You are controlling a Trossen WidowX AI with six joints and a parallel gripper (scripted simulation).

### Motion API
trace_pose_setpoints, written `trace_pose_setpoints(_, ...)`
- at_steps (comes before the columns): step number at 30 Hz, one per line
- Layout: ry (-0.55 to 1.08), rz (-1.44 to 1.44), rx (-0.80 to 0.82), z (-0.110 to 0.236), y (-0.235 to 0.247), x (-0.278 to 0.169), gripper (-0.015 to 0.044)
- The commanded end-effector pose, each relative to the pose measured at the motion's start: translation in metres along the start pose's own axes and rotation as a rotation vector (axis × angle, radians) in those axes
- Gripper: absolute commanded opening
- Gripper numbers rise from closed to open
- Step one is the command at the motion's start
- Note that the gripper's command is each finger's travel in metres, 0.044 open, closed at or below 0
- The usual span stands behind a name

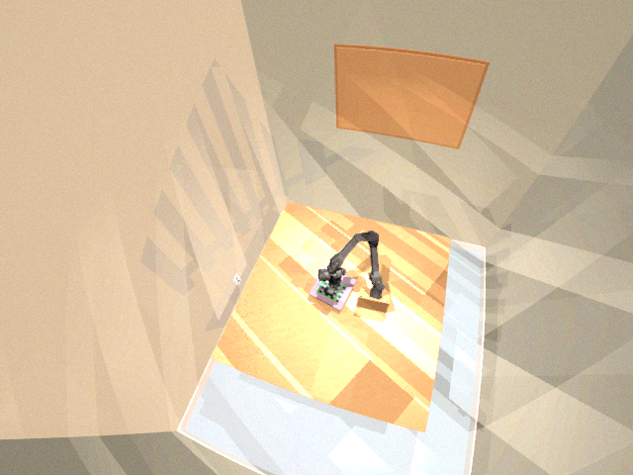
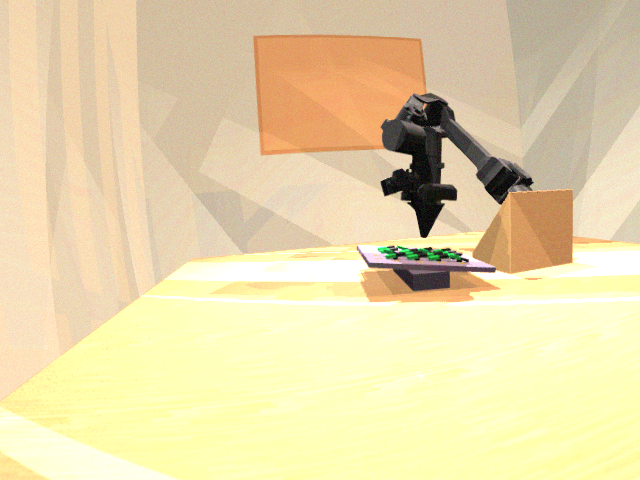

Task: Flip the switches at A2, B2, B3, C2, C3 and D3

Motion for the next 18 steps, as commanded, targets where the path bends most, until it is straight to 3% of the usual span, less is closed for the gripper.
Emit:
trace_pose_setpoints(1, 0.005, 0.008, -0.007, -0.007, 0.000, -0.002, 0.0000)
trace_pose_setpoints(18, 0.005, 0.008, -0.007, -0.021, 0.000, -0.002, 0.0000)
Point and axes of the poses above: the point midway between the two fingers, 35 mm back from their tips, its own z axis back along the fingers, its own y axis across the jaws, x = y × z, the point moved 8 cm from there along z, back along the fingers, and after that the axes turned 7 degrees about z, right-handed, at the moved point
